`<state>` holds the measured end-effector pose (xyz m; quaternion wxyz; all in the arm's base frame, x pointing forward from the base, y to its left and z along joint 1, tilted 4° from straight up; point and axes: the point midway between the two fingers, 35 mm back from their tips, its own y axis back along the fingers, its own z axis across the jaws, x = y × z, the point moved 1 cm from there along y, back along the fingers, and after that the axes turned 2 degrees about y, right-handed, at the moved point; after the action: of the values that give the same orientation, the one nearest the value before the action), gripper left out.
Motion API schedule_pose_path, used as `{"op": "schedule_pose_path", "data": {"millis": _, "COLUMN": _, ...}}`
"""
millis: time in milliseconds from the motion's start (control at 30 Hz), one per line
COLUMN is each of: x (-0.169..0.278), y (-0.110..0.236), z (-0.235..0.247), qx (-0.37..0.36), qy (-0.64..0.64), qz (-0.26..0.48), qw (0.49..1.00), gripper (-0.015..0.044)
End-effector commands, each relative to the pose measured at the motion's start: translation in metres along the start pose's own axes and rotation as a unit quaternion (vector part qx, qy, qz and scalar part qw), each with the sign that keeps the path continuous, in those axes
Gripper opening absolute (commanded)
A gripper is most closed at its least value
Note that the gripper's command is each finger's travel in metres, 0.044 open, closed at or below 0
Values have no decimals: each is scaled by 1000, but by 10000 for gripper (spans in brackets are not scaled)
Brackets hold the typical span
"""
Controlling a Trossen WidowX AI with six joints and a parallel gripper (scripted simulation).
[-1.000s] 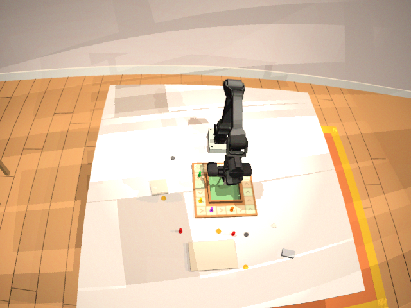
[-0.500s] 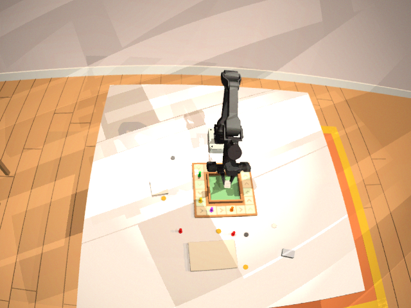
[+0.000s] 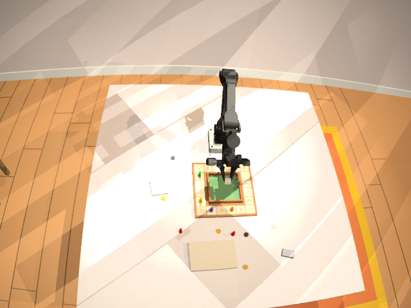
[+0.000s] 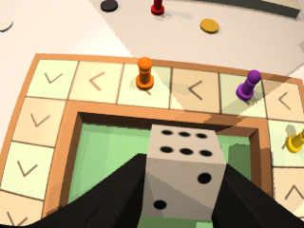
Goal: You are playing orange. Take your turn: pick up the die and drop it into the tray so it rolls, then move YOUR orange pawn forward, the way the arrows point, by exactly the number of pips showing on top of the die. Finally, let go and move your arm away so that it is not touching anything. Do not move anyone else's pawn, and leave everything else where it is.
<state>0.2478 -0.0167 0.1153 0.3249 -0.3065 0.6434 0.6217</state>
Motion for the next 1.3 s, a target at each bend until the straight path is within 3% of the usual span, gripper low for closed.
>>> {"op": "schedule_pose_path", "data": {"millis": 0, "x": -2, "y": 19, "z": 1, "qx": -2, "qy": -1, "qz": -7, "qw": 1000, "gripper": 0}}
{"op": "schedule_pose_path", "data": {"millis": 600, "x": 0, "y": 17, "z": 0, "qx": 0, "qy": -1, "qz": -7, "qw": 1000, "gripper": 0}}
{"op": "schedule_pose_path", "data": {"millis": 900, "x": -2, "y": 18, "z": 0, "qx": 0, "qy": -1, "qz": -7, "qw": 1000, "gripper": 236}}
{"op": "schedule_pose_path", "data": {"millis": 1133, "x": -30, "y": 44, "z": -1, "qx": -2, "qy": -1, "qz": -7, "qw": 1000, "gripper": 420}}
{"op": "schedule_pose_path", "data": {"millis": 1267, "x": -30, "y": 43, "z": -1, "qx": -2, "qy": -2, "qz": 10, "qw": 1000, "gripper": 440}}
